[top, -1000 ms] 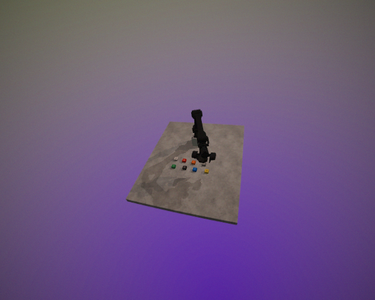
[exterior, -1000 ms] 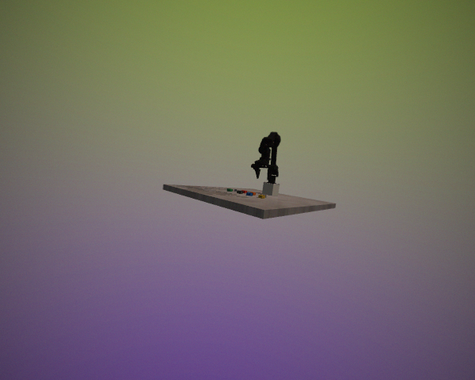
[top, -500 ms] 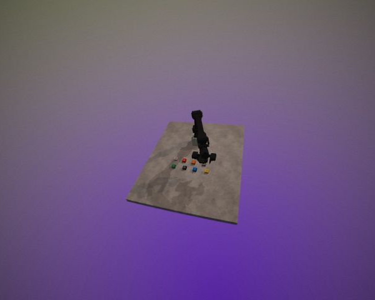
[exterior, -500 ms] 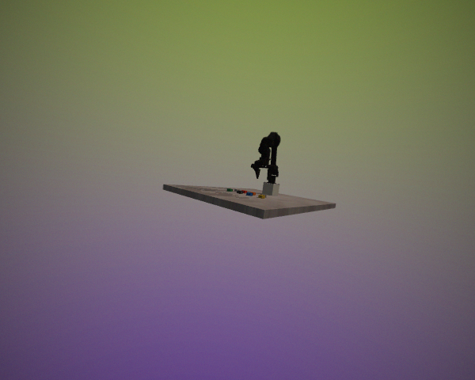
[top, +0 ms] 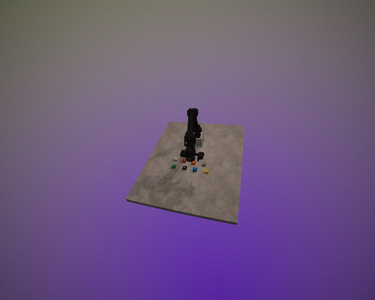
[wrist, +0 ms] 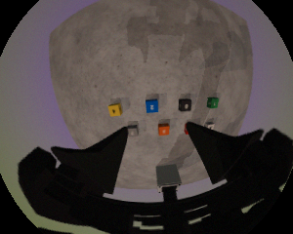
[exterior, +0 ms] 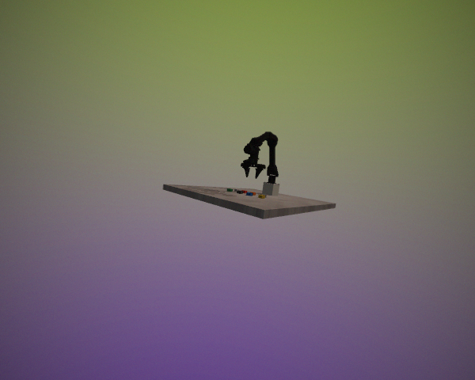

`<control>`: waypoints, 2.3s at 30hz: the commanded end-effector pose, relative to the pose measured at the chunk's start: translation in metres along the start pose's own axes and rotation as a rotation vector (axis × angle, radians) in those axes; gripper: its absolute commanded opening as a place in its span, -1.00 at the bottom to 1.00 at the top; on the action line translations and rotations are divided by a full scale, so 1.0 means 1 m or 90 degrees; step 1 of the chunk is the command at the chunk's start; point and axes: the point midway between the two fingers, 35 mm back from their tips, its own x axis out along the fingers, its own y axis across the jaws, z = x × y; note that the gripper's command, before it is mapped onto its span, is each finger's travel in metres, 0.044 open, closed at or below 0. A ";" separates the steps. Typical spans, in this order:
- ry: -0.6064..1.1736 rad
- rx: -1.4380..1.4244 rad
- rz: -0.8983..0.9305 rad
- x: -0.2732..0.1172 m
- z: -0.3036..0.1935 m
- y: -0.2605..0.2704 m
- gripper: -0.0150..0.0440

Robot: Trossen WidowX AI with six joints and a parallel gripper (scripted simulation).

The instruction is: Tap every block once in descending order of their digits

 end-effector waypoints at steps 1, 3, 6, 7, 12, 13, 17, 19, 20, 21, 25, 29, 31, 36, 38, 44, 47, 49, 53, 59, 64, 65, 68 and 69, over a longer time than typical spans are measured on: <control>0.001 -0.016 0.003 0.001 -0.002 0.001 0.86; 0.001 -0.016 0.003 0.001 -0.002 0.001 0.86; 0.001 -0.016 0.003 0.001 -0.002 0.001 0.86; 0.001 -0.016 0.003 0.001 -0.002 0.001 0.86; 0.001 -0.016 0.003 0.001 -0.002 0.001 0.86; 0.001 -0.016 0.003 0.001 -0.002 0.001 0.86; 0.001 -0.016 0.003 0.001 -0.002 0.001 0.86; 0.001 -0.016 0.002 0.001 -0.002 -0.009 0.86; 0.001 -0.016 0.001 0.001 -0.002 -0.021 0.86; 0.001 -0.016 0.000 0.001 -0.002 -0.036 0.86; 0.001 -0.016 -0.003 0.001 -0.007 -0.086 0.86; 0.001 -0.016 -0.003 0.001 -0.008 -0.088 0.86; 0.001 -0.016 -0.003 0.001 -0.008 -0.088 0.86; 0.001 -0.016 -0.003 0.001 -0.008 -0.088 0.86; 0.001 -0.016 -0.003 0.001 -0.008 -0.088 0.86; 0.001 -0.016 -0.003 0.001 -0.008 -0.088 0.86; 0.001 -0.016 -0.003 0.001 -0.008 -0.088 0.86; 0.001 -0.014 -0.005 0.001 -0.004 -0.100 0.86; 0.000 -0.006 -0.013 0.001 0.005 -0.172 0.86; 0.001 -0.017 -0.011 -0.001 0.004 -0.213 0.86; 0.001 -0.017 -0.011 -0.001 0.004 -0.213 0.86; 0.001 -0.017 -0.011 -0.001 0.004 -0.213 0.86; 0.001 -0.017 -0.011 -0.001 0.004 -0.213 0.86; 0.001 -0.017 -0.011 -0.001 0.004 -0.213 0.86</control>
